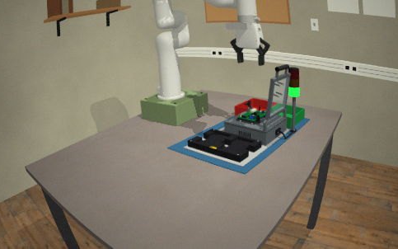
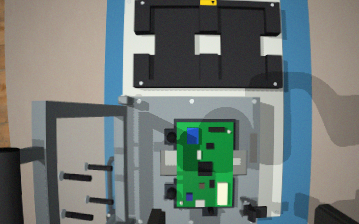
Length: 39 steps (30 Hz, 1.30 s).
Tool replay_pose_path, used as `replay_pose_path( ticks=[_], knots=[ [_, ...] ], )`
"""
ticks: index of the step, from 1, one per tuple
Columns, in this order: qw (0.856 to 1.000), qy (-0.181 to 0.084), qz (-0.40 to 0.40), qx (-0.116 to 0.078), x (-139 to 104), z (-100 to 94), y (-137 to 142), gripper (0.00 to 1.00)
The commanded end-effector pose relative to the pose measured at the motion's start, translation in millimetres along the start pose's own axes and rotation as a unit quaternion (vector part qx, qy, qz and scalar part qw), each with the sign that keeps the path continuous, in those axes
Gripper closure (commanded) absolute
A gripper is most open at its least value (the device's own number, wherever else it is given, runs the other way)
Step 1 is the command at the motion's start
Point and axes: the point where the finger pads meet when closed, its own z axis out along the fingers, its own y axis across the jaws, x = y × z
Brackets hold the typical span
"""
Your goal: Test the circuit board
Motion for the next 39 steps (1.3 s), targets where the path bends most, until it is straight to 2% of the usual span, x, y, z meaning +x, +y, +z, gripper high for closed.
replay_pose_path(
  ticks=[1, 15, 17, 22, 27, 39],
  knots=[
    [1.000, 0.000, 0.000, 0.004, 0, 11.4, -3, 0.00],
    [1.000, 0.000, 0.000, 0.004, 0, 102.3, -4, 0.00],
    [1.000, 0.000, 0.000, 0.004, 0, 102.3, -4, 0.00],
    [1.000, 0.000, 0.000, 0.004, 0, 125.3, -4, 0.00],
    [1.000, 0.000, 0.000, 0.004, 0, 139.0, -4, 0.00],
    [1.000, 0.000, 0.000, 0.004, 0, 144.2, -4, 0.00]
  ],
)
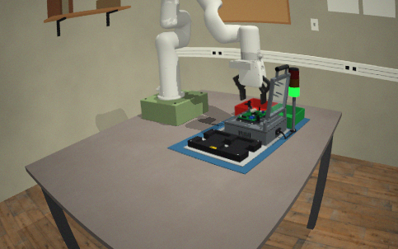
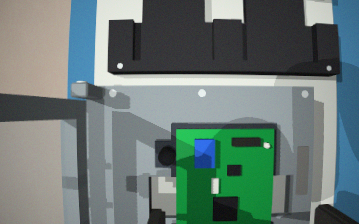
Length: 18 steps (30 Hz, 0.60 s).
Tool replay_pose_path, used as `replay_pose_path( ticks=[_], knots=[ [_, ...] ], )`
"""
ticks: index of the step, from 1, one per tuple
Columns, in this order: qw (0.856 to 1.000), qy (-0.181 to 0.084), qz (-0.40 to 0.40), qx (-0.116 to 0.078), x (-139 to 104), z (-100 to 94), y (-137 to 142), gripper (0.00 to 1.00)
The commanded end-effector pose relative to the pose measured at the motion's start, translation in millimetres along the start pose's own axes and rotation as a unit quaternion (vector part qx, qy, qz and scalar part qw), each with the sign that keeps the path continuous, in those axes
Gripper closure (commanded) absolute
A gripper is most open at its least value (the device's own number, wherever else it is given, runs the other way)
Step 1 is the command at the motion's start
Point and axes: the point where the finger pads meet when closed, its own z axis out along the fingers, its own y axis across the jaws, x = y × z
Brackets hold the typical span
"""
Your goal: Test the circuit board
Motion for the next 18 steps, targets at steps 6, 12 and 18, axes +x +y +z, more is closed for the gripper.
replay_pose_path(
  ticks=[6, 12, 18],
  knots=[
    [1.000, 0.000, 0.000, 0.002, 0, -0.3, -1, 0.00],
    [1.000, 0.000, 0.000, 0.002, 0, 5.0, -1, 0.00],
    [1.000, 0.000, 0.000, 0.002, 0, 23.5, -2, 0.00]
  ],
)
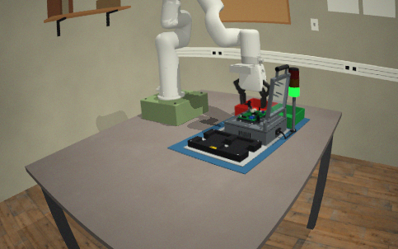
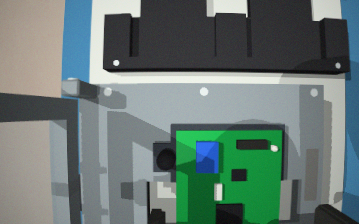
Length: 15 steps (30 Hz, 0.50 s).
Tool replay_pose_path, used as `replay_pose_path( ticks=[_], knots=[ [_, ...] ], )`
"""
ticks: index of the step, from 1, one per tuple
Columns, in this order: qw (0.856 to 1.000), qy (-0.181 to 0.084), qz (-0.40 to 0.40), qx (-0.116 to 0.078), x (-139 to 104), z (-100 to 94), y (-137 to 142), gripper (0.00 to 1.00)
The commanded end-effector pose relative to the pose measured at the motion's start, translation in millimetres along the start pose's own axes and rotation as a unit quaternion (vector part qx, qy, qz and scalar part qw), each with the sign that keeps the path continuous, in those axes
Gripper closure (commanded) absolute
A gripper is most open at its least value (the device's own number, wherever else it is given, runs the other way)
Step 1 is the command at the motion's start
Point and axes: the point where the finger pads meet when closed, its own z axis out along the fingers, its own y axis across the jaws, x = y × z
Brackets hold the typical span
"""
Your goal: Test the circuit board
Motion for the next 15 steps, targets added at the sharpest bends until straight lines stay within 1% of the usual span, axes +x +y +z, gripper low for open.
replay_pose_path(
  ticks=[1, 8, 15],
  knots=[
    [1.000, 0.000, 0.000, 0.002, 0, 11.8, -2, 0.00],
    [1.000, 0.000, 0.000, 0.002, 0, 31.5, -2, 0.00],
    [1.000, 0.000, 0.000, 0.002, 0, 35.3, -2, 0.00]
  ],
)
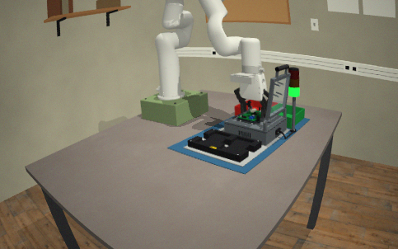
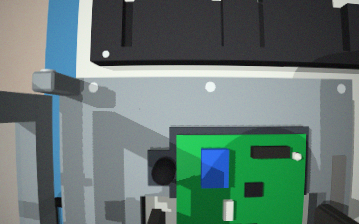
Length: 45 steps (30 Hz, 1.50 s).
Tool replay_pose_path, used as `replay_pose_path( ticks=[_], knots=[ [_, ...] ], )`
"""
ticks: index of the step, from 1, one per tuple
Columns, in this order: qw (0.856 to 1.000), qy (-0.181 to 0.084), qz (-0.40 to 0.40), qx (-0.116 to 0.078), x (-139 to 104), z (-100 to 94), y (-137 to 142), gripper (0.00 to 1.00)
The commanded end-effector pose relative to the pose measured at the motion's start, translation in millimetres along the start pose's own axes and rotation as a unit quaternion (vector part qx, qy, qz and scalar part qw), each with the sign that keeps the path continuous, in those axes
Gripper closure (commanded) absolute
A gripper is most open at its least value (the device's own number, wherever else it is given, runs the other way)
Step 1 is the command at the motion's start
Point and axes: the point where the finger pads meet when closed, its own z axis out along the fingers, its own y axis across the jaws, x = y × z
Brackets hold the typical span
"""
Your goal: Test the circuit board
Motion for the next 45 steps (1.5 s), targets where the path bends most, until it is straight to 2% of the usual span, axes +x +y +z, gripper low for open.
replay_pose_path(
  ticks=[1, 6, 7, 20, 21, 34, 35, 45],
  knots=[
    [1.000, 0.000, 0.000, 0.002, 0.0, 0.4, -1.3, 0.00],
    [1.000, 0.000, 0.000, 0.002, 0.0, 0.4, -1.3, 0.00],
    [1.000, 0.000, 0.000, 0.002, 0.0, 0.4, -1.3, 0.05],
    [1.000, 0.000, 0.000, 0.002, 0.0, 0.4, -1.3, 0.05],
    [1.000, 0.000, 0.000, 0.002, 0.0, 0.4, -1.3, 0.11],
    [1.000, 0.000, 0.000, 0.002, 0.0, 0.4, -1.3, 0.11],
    [1.000, 0.000, 0.000, 0.002, 0.0, 0.4, -1.3, 0.15],
    [1.000, 0.000, 0.000, 0.002, 0.0, 0.4, -1.3, 0.15]
  ],
)
